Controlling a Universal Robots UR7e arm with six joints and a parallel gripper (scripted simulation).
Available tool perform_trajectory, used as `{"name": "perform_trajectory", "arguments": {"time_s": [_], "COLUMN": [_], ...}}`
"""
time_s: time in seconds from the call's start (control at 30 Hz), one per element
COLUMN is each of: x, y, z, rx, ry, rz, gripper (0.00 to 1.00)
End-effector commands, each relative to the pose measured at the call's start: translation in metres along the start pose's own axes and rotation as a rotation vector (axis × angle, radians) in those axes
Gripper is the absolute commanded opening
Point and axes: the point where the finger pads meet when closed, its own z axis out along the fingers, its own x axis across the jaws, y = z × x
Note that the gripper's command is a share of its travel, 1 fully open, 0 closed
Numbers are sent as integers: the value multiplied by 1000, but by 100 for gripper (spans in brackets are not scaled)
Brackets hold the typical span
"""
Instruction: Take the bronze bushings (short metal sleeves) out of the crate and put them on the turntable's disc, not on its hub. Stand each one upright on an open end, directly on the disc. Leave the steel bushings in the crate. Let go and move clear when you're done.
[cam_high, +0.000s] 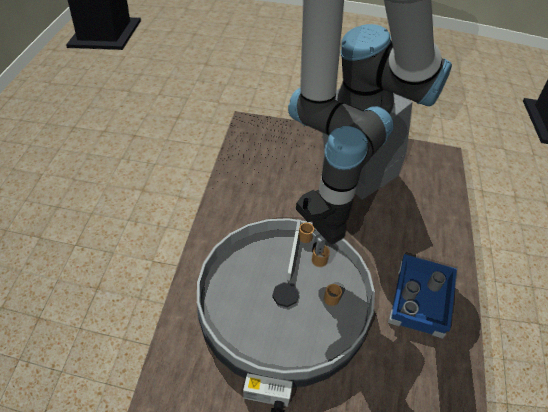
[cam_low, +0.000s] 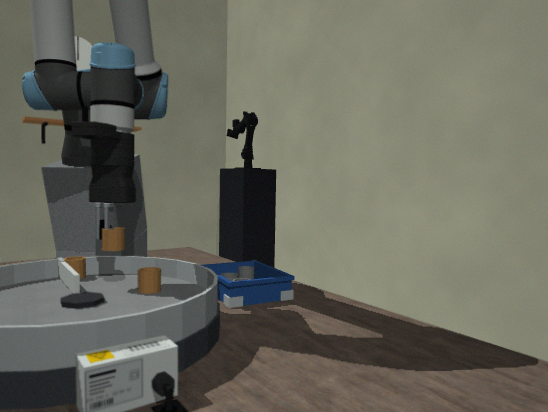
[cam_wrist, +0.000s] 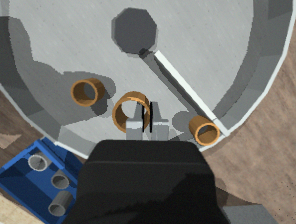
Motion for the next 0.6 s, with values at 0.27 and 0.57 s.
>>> {"name": "perform_trajectory", "arguments": {"time_s": [0.27, 0.57], "x": [43, 63], "y": [-32, -47], "z": [0, 0], "rx": [0, 0], "ry": [-3, -3], "rz": [-2, -2], "gripper": [0, 0]}}
